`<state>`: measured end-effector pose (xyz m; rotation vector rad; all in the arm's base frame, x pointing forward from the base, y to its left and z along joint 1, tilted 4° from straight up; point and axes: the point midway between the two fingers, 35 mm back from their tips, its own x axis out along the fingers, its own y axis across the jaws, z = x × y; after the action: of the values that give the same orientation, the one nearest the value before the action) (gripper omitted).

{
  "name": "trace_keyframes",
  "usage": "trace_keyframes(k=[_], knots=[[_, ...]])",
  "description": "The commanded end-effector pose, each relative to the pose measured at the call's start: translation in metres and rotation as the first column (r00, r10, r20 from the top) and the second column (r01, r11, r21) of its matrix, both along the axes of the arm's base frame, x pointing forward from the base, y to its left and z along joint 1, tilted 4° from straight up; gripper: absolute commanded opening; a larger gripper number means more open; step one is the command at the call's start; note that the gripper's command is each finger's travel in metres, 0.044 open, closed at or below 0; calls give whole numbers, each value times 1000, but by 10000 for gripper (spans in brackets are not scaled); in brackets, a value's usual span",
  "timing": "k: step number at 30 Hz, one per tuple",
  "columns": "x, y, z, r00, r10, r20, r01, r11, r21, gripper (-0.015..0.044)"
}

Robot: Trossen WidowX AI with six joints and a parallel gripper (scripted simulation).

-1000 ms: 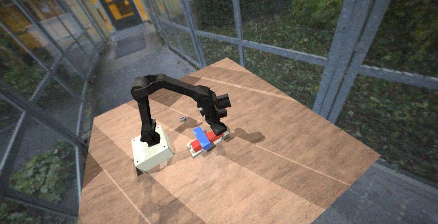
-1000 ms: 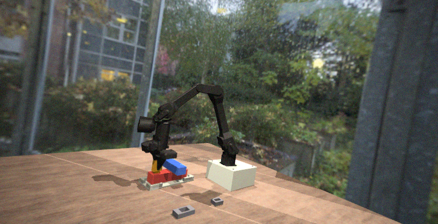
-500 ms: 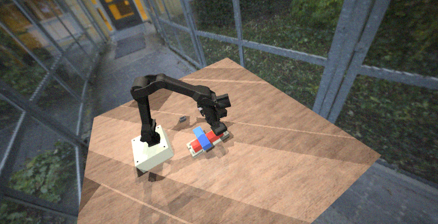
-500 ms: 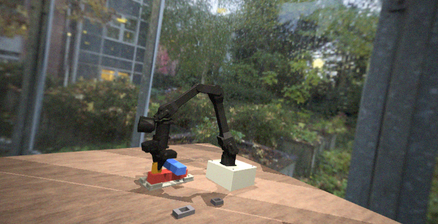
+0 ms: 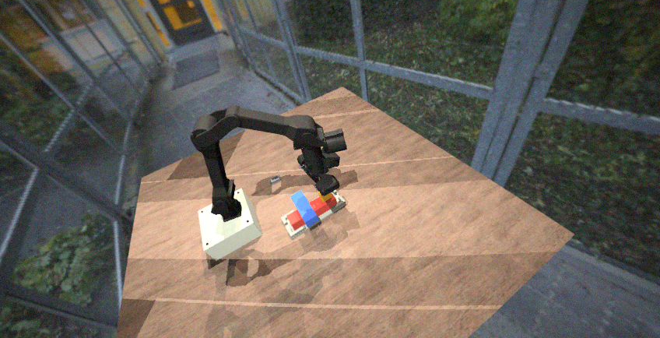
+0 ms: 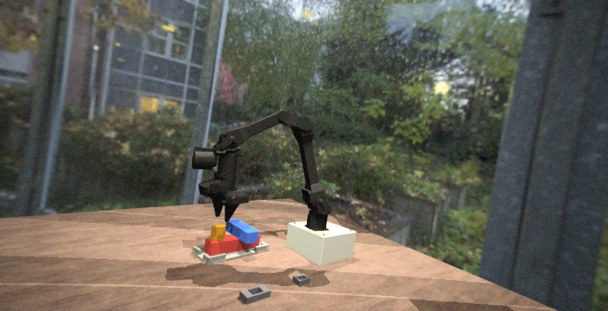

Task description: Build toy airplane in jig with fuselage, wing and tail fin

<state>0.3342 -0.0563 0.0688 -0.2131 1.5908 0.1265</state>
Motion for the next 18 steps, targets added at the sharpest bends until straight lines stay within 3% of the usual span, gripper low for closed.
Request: trace_keyframes(k=[1, 18], knots=[[2, 2, 41, 999, -2, 43, 2, 1000, -8, 260], [5, 2, 41, 999, -2, 43, 2, 1000, -8, 260]])
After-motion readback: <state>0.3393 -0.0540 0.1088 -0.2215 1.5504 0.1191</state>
